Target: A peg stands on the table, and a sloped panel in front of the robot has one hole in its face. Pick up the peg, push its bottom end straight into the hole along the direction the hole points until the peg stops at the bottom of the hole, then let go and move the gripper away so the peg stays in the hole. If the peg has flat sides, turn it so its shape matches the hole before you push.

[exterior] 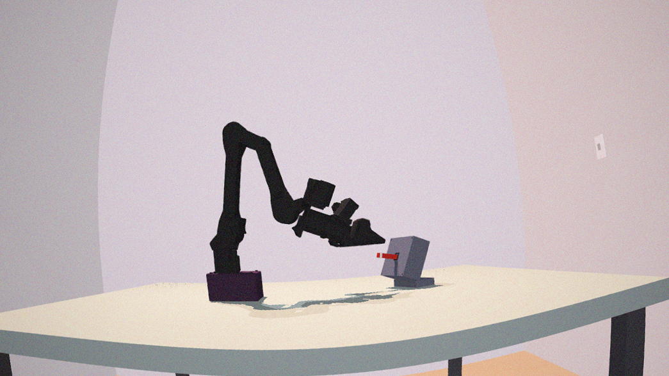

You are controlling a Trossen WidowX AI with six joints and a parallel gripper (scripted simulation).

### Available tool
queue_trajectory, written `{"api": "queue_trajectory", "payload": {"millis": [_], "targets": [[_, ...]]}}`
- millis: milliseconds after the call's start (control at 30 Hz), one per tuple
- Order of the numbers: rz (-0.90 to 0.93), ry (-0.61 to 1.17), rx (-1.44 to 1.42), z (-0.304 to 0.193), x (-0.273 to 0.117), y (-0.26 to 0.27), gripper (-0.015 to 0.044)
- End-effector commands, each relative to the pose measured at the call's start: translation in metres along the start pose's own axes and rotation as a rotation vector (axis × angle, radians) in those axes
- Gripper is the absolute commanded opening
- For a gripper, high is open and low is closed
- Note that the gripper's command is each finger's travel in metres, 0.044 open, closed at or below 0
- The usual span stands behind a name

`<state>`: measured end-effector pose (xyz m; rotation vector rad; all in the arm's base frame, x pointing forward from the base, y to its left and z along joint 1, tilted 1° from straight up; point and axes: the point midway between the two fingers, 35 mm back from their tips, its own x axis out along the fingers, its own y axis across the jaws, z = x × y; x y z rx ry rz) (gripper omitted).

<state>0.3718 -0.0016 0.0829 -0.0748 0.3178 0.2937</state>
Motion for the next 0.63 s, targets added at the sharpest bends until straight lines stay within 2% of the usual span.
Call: {"api": "queue_trajectory", "payload": {"millis": [0,600], "targets": [[0.004,0.010,0.001,-0.004,-0.005,0.001,0.0440],[0.003,0.009,0.001,0.000,-0.020,-0.001,0.0440]]}}
